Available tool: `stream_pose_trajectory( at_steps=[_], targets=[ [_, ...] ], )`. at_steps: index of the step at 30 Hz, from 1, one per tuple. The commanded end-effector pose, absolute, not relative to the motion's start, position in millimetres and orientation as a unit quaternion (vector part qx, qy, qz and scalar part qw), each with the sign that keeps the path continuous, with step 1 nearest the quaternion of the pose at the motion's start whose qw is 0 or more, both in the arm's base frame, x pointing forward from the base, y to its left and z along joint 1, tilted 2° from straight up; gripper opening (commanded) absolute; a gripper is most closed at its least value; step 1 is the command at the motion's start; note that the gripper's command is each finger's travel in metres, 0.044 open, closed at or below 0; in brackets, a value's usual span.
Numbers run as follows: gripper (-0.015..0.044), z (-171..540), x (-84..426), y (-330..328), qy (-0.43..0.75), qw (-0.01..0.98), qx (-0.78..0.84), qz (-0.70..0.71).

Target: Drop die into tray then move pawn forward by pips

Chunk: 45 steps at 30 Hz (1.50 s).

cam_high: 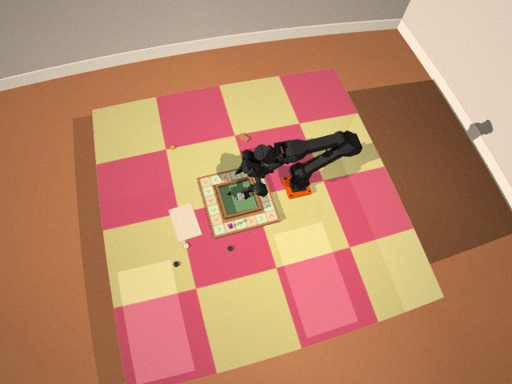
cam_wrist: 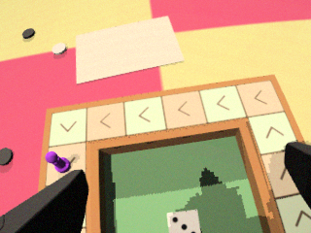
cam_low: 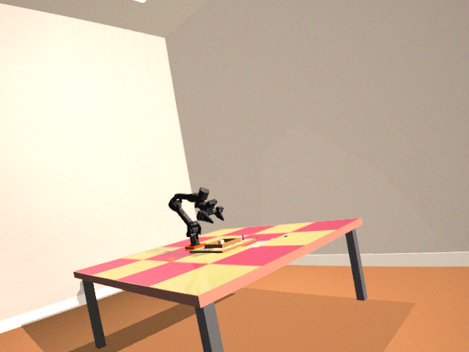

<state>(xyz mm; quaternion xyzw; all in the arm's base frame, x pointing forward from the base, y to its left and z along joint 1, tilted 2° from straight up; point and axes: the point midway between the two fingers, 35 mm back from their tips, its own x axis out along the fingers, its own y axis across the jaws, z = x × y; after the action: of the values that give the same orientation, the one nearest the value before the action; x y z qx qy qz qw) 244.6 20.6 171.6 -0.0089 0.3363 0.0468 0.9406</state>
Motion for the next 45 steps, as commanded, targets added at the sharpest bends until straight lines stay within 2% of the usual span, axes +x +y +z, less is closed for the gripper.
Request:
stream_pose_trajectory(
  at_steps=[1, 16, 20, 23, 29, 33, 45],
  targets=[
    [0.044, 172, 247, 22, 0.371, 0.927, -0.011, 0.05],
    [0.044, 138, 267, 25, 0.688, 0.724, -0.029, 0.042],
    [0.044, 140, 266, 25, 0.658, 0.751, -0.023, 0.044],
    [0.0361, 139, 276, 40, 0.664, 0.747, 0.007, 0.019],
    [0.0204, 124, 309, 112, 0.677, 0.717, 0.131, -0.099],
    [0.02, 115, 317, 145, 0.675, 0.701, 0.175, -0.147],
    [0.02, 115, 318, 148, 0.675, 0.701, 0.176, -0.149]
  ],
)
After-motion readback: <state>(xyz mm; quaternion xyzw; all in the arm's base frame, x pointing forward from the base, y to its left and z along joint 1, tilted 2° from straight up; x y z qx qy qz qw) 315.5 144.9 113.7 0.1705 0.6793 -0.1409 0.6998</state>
